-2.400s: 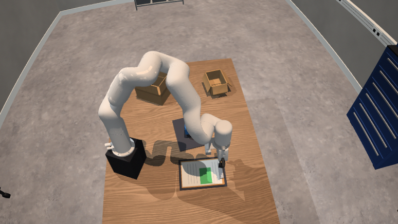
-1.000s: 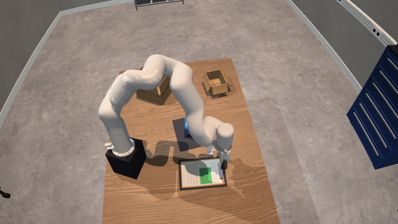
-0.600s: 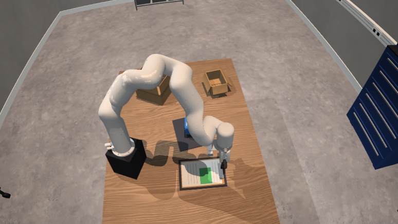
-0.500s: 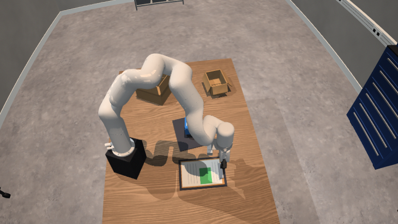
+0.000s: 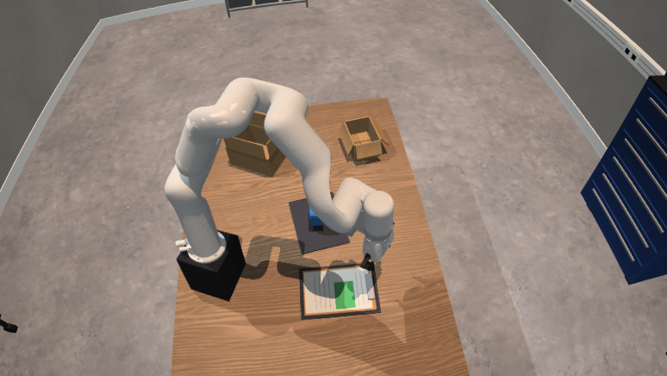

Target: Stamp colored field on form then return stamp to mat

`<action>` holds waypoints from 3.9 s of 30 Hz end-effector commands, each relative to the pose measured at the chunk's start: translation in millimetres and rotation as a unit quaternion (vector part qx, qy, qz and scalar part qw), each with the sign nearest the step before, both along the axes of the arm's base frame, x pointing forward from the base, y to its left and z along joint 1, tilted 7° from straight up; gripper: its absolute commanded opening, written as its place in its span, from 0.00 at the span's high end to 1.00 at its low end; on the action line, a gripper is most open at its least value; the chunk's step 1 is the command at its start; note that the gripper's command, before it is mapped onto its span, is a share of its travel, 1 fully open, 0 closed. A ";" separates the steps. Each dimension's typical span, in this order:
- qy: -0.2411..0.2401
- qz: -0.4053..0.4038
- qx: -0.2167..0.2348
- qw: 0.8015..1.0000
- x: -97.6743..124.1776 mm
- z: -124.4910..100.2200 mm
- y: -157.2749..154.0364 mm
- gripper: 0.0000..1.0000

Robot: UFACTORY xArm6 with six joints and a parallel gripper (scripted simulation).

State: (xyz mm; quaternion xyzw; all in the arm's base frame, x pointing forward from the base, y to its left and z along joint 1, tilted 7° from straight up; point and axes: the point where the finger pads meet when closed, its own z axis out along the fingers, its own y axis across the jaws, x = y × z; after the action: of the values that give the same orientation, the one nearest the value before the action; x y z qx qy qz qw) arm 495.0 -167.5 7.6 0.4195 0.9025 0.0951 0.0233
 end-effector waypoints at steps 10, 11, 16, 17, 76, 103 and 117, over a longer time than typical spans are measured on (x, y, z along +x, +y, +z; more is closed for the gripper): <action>0.052 -0.318 0.025 0.946 -11.4 64.5 -6.9 0.00; 0.055 -0.338 0.026 0.939 -11.6 65.3 -7.0 0.00; 0.078 -0.426 0.025 0.901 -11.8 65.9 -7.0 0.00; 0.082 -0.440 0.023 0.894 -11.8 65.9 -7.0 0.00; 0.084 -0.443 0.022 0.892 -124.2 26.2 270.0 0.13; 0.084 -0.443 0.022 0.892 -118.5 -59.6 279.3 0.13; 0.084 -0.443 0.022 0.892 -118.3 -61.5 279.5 0.13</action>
State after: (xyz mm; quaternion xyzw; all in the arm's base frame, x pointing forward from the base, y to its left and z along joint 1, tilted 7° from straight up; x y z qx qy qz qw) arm 375.5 111.7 -54.6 0.7829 0.6191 0.0577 -0.0222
